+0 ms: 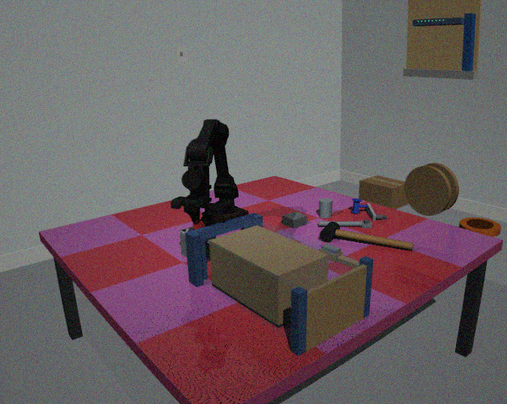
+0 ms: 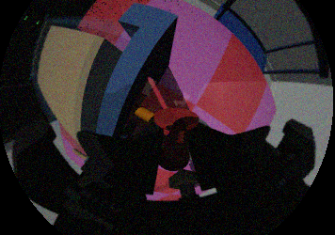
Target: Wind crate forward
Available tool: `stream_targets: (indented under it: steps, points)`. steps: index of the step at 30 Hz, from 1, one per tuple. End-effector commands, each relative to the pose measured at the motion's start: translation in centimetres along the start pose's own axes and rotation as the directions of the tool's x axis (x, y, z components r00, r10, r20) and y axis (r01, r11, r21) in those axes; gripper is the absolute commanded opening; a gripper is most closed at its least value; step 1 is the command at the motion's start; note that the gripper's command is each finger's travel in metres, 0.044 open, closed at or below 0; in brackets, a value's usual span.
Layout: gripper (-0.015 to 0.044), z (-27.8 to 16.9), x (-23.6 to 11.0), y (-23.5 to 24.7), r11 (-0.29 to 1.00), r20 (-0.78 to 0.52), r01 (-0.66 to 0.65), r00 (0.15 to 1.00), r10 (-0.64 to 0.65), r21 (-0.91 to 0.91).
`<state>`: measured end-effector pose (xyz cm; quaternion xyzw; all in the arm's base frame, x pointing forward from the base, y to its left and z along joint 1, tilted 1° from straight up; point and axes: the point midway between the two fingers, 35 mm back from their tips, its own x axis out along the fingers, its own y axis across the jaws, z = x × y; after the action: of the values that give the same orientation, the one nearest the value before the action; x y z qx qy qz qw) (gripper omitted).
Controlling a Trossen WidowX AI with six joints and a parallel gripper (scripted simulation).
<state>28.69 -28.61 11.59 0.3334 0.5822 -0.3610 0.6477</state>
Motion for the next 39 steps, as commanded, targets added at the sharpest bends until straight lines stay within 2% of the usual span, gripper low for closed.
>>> stream_targets:
  steps: [1,39]
  points:
    - [0.0000,-2.4,1.1,1.4,1.000,-0.072,-0.008,0.997,0.006,-0.020]
    - [0.0000,-7.9,0.7,3.5,1.000,-0.077,-0.010,0.997,0.009,-0.020]
